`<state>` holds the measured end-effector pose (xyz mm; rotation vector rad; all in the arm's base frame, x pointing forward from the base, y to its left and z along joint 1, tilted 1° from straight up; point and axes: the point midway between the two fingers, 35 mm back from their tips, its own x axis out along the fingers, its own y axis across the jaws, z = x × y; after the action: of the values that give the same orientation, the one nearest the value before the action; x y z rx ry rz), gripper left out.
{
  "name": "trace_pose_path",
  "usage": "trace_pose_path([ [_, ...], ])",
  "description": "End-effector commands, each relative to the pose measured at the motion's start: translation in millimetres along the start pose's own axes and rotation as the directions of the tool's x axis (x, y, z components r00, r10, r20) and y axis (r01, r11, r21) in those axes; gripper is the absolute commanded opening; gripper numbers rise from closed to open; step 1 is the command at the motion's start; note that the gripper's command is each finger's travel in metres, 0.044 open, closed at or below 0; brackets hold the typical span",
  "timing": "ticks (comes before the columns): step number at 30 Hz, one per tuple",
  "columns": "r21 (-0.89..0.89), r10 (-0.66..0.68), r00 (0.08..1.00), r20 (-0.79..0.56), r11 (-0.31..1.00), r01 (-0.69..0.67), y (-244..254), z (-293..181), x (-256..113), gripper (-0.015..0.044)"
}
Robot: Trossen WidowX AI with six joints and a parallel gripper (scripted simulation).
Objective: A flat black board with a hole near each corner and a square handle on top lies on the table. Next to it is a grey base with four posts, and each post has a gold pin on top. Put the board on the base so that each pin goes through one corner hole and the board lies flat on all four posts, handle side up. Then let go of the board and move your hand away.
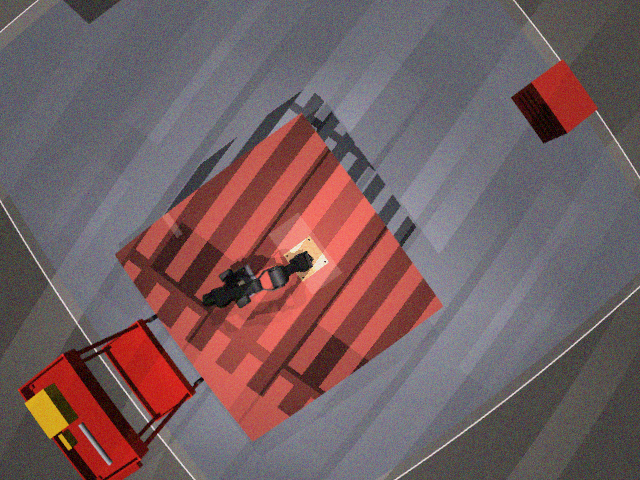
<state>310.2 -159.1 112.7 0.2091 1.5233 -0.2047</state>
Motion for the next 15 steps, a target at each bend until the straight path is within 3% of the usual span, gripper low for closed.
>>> trace_pose_path([
  [1, 0.0, 0.0, 1.0, -0.001, 1.0, 0.0, 0.1, 0.1, 2.1, 0.0],
  [9, -0.001, 0.0, 1.0, -0.001, 1.0, 0.0, 0.1, 0.0, 4.2, 0.0],
  [15, 0.0, 0.0, 1.0, 0.0, 1.0, 0.0, 0.0, 0.0, 2.4, 0.0157],
])
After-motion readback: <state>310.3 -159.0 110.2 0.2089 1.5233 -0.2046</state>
